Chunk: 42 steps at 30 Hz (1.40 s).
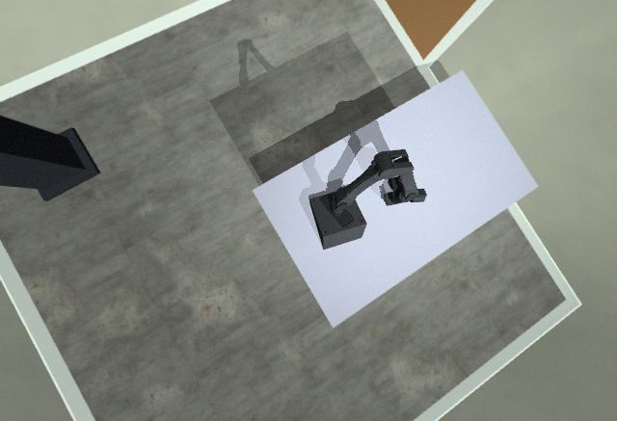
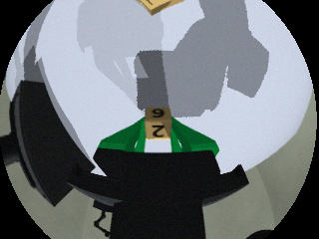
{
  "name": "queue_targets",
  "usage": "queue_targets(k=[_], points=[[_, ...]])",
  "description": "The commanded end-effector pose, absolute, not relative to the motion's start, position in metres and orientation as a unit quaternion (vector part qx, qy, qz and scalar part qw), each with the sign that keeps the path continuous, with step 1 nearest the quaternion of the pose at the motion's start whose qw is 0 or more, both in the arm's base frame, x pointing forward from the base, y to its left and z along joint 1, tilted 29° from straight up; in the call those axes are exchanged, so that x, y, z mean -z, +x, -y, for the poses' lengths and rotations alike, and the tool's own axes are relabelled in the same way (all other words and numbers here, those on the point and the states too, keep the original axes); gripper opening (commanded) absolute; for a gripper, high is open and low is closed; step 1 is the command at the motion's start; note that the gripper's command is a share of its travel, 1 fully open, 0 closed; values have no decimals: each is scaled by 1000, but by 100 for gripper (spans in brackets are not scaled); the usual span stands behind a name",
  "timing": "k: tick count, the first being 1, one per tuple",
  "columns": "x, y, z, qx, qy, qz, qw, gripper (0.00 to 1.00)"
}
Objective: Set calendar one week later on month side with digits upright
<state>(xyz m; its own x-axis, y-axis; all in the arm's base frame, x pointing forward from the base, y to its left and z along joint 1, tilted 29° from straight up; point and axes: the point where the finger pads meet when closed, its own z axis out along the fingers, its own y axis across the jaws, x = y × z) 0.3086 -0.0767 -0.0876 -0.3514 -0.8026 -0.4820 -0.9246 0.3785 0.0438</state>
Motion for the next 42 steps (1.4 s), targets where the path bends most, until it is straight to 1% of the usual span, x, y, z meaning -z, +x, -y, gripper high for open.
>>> queue_targets(k=[1,7,10,16,27,29,31,42], points=[[91,306,76,-163,-526,-811,199,26],[88,306,78,-162,-526,-811,200,26],[71,317,89,-143,-533,-807,209,26],[52,313,99,-142,-533,-807,208,26],[-7,299,131,-140,-535,-809,202,26],[-10,298,132,-140,-534,-808,203,26],[2,287,123,-167,-528,-810,195,26],[1,289,123,-166,-529,-809,196,26]])
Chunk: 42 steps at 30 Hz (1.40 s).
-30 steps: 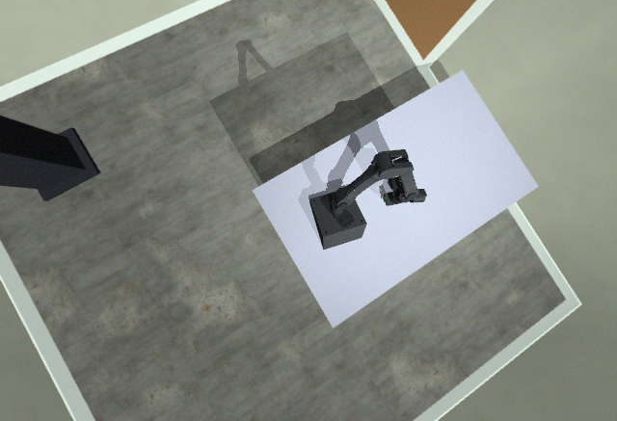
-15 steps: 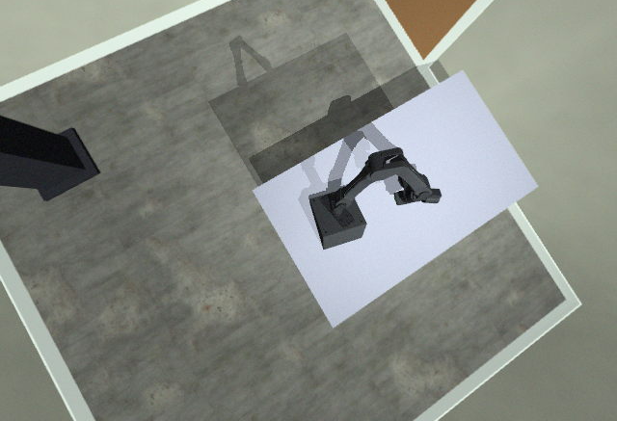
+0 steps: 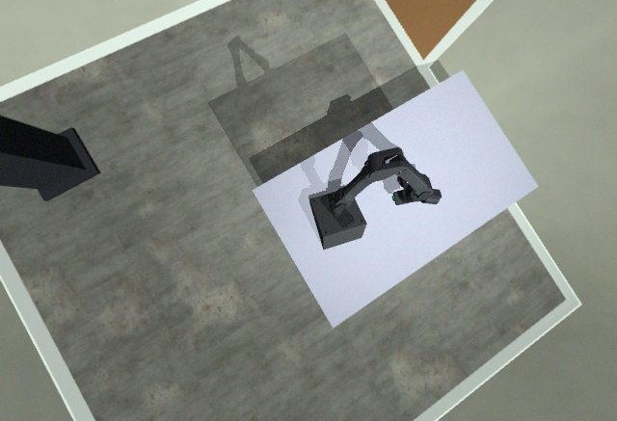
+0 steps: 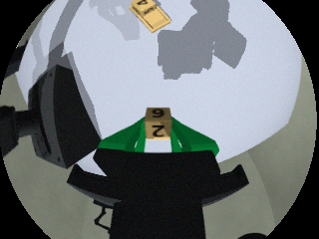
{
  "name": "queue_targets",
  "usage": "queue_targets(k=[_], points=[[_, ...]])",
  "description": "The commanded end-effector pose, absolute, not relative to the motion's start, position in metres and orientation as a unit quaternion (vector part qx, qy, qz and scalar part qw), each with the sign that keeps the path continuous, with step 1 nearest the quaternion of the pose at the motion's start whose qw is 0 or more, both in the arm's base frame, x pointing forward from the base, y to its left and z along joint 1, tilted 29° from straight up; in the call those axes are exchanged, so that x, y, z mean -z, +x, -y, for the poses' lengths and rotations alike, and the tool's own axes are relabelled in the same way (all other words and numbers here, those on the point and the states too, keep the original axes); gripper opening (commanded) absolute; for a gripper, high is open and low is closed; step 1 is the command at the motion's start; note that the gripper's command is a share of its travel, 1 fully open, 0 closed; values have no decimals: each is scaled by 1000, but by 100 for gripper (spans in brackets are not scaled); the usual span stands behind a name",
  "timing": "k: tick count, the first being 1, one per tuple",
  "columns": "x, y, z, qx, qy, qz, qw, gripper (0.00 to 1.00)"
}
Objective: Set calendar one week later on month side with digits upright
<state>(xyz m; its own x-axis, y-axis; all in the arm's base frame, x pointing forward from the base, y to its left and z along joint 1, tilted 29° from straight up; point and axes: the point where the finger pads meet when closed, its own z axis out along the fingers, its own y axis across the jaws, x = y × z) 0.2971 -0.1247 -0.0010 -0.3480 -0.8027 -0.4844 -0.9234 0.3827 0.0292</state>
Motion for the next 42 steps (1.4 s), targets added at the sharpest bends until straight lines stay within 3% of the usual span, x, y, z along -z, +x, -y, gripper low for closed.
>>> queue_targets(k=[1,8,42], points=[[1,289,123,-166,-529,-809,196,26],[-3,303,121,-166,-510,-821,194,26],[-39,372,83,-234,-101,-961,107,26]])
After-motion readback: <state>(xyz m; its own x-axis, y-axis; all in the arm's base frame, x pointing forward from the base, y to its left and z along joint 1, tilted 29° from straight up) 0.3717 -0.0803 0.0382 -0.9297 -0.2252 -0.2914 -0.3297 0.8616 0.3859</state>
